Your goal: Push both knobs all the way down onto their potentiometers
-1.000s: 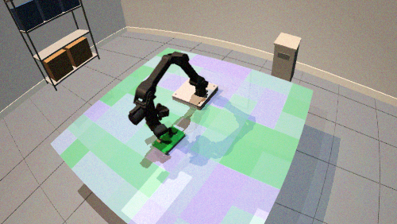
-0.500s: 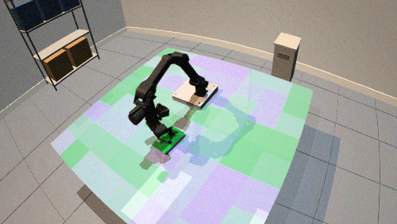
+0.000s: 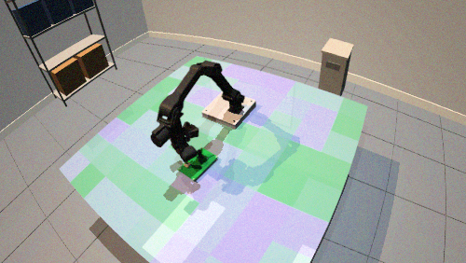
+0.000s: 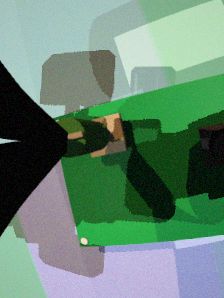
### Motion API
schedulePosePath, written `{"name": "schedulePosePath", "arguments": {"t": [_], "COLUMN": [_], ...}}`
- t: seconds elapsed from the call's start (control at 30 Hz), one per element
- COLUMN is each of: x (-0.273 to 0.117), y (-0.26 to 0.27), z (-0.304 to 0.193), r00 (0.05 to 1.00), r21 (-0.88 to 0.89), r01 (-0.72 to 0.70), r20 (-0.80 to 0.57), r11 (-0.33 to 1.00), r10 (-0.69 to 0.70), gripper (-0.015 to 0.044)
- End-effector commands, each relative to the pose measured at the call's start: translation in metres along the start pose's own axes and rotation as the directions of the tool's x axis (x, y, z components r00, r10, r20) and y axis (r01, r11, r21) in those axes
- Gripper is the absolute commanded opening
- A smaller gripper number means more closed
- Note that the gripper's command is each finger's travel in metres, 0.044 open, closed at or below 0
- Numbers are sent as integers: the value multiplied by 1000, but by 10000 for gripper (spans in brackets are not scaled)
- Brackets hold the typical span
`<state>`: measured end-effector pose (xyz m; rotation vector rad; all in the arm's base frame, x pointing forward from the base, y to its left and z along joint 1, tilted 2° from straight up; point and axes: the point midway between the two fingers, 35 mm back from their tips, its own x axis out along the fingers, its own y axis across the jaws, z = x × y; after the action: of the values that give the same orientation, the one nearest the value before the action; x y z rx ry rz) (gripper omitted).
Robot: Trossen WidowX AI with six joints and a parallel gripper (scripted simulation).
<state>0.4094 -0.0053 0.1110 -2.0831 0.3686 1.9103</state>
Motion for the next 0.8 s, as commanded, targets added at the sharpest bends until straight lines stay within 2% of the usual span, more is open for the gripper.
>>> {"name": "schedulePosePath", "arguments": {"t": [0.0, 0.77], "x": [4, 5], "y": [1, 1], "z": [2, 2], "r00": [1000, 1000], "r21": [-3, -3], "r01": [-7, -7], "r20": [7, 7], "r11": [1000, 1000], "r10": [7, 7], "gripper": [0, 0]}}
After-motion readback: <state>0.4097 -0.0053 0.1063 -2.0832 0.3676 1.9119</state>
